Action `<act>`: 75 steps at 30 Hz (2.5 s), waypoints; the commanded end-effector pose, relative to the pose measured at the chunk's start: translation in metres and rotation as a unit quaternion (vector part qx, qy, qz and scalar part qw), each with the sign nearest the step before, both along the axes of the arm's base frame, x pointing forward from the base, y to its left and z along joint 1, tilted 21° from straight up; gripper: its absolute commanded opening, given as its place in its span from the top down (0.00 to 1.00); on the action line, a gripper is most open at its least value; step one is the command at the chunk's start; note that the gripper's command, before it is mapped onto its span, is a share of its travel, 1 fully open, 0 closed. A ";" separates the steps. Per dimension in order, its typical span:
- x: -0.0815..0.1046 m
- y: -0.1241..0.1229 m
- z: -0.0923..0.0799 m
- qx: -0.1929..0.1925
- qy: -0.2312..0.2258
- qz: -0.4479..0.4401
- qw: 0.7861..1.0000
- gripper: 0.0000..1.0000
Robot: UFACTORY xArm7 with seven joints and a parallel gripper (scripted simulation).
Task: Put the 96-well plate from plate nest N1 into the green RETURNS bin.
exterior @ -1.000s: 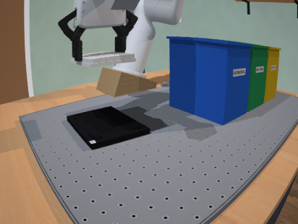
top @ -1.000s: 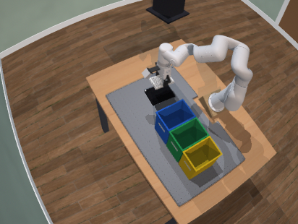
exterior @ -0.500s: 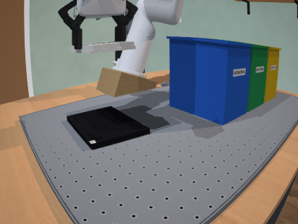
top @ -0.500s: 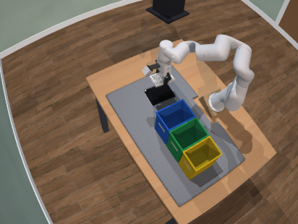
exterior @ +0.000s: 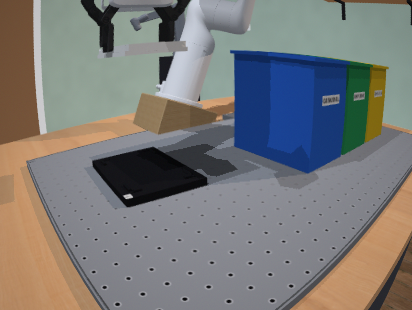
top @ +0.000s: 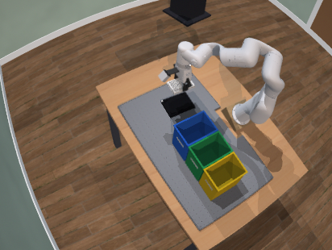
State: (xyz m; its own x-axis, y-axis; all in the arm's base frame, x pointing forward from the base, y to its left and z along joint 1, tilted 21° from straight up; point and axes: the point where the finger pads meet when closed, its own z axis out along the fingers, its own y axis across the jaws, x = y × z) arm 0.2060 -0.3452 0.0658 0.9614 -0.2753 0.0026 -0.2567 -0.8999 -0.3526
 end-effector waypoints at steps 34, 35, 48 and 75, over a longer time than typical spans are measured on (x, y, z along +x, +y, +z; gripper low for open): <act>-0.005 -0.018 0.048 -0.002 -0.001 -0.001 1.000 1.00; -0.005 -0.018 0.048 -0.002 -0.001 -0.001 1.000 1.00; 0.001 -0.004 0.054 -0.005 -0.011 0.027 1.000 1.00; 0.030 0.063 0.079 -0.004 -0.011 0.027 1.000 1.00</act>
State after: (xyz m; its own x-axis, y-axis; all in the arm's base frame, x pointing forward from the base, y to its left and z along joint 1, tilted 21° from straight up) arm 0.2307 -0.2932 0.1384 0.9749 -0.2216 0.0225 -0.1996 -0.9141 -0.3531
